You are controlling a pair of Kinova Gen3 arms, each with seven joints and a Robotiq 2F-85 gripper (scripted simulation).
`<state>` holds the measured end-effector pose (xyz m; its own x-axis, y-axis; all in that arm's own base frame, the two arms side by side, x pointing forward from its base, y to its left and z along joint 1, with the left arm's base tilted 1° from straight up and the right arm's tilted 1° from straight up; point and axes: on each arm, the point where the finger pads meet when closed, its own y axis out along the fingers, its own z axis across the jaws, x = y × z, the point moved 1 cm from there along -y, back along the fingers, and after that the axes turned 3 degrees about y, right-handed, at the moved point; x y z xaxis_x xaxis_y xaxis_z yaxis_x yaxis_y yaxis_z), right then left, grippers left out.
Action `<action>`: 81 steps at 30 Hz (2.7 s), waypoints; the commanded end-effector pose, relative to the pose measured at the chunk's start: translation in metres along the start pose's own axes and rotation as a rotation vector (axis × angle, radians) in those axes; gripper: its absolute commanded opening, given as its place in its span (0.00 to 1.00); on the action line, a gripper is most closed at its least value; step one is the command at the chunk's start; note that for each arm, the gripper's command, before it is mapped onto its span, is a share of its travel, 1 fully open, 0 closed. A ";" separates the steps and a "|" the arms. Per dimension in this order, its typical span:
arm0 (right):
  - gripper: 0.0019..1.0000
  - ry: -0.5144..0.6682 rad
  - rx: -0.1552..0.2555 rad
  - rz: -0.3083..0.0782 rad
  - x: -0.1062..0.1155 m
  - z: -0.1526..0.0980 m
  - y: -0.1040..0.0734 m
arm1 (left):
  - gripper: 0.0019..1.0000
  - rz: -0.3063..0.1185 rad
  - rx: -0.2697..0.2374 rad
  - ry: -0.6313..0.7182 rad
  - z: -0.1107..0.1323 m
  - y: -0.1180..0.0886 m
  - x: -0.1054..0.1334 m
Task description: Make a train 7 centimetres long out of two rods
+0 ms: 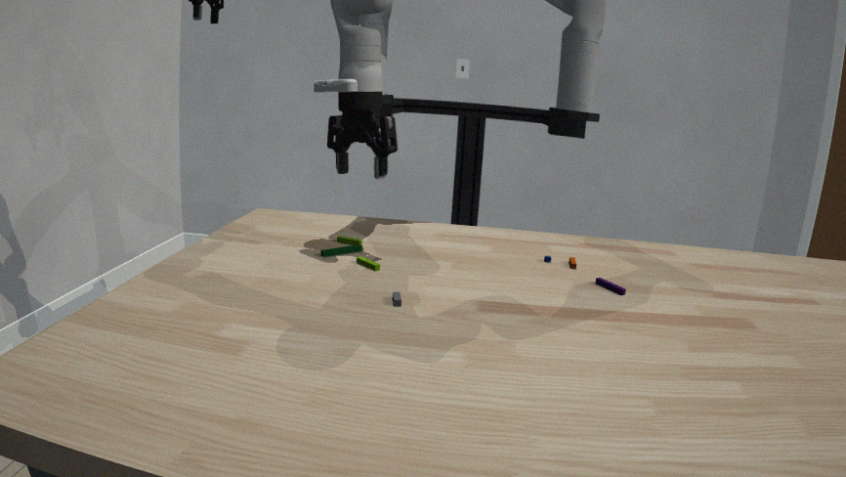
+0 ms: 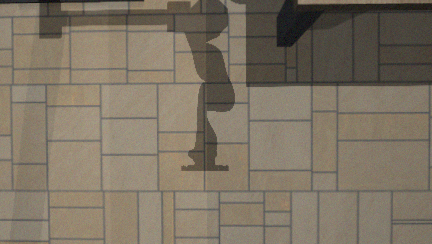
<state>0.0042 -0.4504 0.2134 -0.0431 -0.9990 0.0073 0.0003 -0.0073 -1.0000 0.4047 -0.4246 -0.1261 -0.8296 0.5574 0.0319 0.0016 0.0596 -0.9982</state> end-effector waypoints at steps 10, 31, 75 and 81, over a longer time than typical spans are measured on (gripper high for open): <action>1.00 0.000 0.000 -0.002 0.000 0.000 -0.001 | 1.00 0.001 0.000 -0.404 0.007 -0.021 -0.005; 1.00 0.000 0.000 -0.002 0.000 0.000 -0.001 | 1.00 0.006 0.028 -0.972 0.021 -0.053 -0.011; 1.00 0.000 0.000 -0.002 0.000 0.000 -0.001 | 1.00 0.001 0.057 -1.341 0.034 -0.076 -0.015; 1.00 0.000 0.000 -0.002 0.000 0.000 -0.001 | 1.00 0.001 0.057 -1.341 0.034 -0.076 -0.015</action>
<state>0.0042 -0.4504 0.2134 -0.0431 -0.9990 0.0073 0.0003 -0.0073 -1.0000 0.3975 -0.4653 -0.0540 -0.7327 -0.6805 -0.0098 0.0055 0.0085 -0.9999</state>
